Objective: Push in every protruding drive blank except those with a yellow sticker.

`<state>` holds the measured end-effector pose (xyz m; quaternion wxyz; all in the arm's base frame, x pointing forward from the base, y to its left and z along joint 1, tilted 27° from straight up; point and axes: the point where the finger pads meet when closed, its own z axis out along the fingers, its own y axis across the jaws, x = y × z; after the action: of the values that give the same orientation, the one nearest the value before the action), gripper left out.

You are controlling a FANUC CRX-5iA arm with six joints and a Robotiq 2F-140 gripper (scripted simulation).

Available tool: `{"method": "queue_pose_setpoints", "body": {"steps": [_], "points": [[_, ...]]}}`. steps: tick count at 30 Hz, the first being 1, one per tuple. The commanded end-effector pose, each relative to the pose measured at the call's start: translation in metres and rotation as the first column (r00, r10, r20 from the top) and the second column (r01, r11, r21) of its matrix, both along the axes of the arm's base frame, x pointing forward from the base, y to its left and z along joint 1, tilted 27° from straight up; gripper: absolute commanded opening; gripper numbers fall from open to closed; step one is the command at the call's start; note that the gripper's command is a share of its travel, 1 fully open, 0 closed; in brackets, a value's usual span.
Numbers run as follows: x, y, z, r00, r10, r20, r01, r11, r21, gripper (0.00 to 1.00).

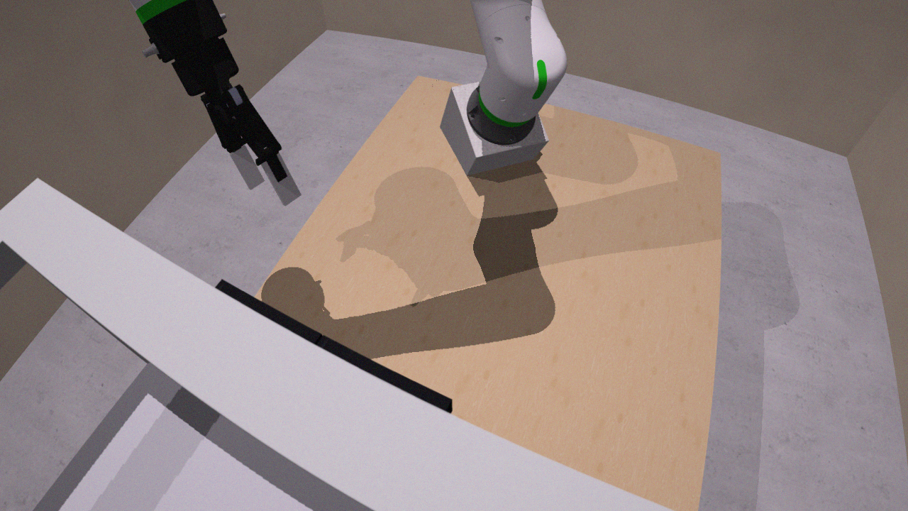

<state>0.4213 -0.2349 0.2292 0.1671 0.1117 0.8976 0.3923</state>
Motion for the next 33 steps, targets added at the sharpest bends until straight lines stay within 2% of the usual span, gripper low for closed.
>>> {"method": "queue_pose_setpoints", "body": {"steps": [1,6,9,12,22,25,28,33], "points": [[0.002,0.011,0.012,0.998,-0.056,0.029,0.054,0.997,0.056,1.00],[0.005,0.034,0.035,0.983,-0.169,0.074,0.155,0.973,0.169,1.00],[0.005,0.039,0.040,0.977,-0.196,0.082,0.177,0.965,0.196,1.00],[0.007,0.055,0.057,0.954,-0.281,0.105,0.243,0.928,0.282,1.00],[0.011,0.096,0.099,0.865,-0.486,0.125,0.372,0.789,0.488,1.00],[0.012,0.100,0.103,0.854,-0.505,0.124,0.382,0.772,0.508,1.00],[0.013,0.119,0.121,0.801,-0.587,0.115,0.421,0.690,0.589,1.00],[0.015,0.138,0.141,0.740,-0.666,0.096,0.449,0.595,0.667,1.00]]}}
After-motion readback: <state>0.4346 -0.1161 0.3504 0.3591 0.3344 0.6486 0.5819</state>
